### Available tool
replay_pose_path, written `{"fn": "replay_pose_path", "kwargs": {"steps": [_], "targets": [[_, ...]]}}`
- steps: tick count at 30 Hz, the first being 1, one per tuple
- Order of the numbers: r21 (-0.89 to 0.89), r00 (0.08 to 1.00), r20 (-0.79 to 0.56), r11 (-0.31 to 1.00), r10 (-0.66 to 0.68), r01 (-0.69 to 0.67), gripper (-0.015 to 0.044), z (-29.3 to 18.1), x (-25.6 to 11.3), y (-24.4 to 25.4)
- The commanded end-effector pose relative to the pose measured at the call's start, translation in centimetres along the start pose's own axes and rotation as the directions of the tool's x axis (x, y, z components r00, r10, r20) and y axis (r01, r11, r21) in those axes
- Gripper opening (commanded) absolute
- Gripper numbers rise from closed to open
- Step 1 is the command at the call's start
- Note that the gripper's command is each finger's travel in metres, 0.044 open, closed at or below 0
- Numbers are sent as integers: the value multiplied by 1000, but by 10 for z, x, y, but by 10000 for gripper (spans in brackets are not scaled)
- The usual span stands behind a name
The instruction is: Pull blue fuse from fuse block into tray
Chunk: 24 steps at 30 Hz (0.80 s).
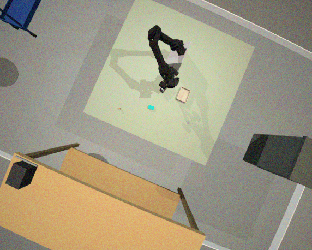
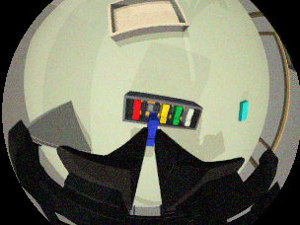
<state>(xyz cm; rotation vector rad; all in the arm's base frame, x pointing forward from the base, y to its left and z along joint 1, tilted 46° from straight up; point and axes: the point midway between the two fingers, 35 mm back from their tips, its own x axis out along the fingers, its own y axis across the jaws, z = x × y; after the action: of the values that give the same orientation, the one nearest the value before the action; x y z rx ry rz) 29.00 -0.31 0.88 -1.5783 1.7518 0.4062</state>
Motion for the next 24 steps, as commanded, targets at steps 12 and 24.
{"fn": "replay_pose_path", "kwargs": {"steps": [12,24], "targets": [[4,1000,17,1000,1,-1,0,62,-9,-1],[5,1000,20,1000,1,-2,0,123,-11,12]]}}
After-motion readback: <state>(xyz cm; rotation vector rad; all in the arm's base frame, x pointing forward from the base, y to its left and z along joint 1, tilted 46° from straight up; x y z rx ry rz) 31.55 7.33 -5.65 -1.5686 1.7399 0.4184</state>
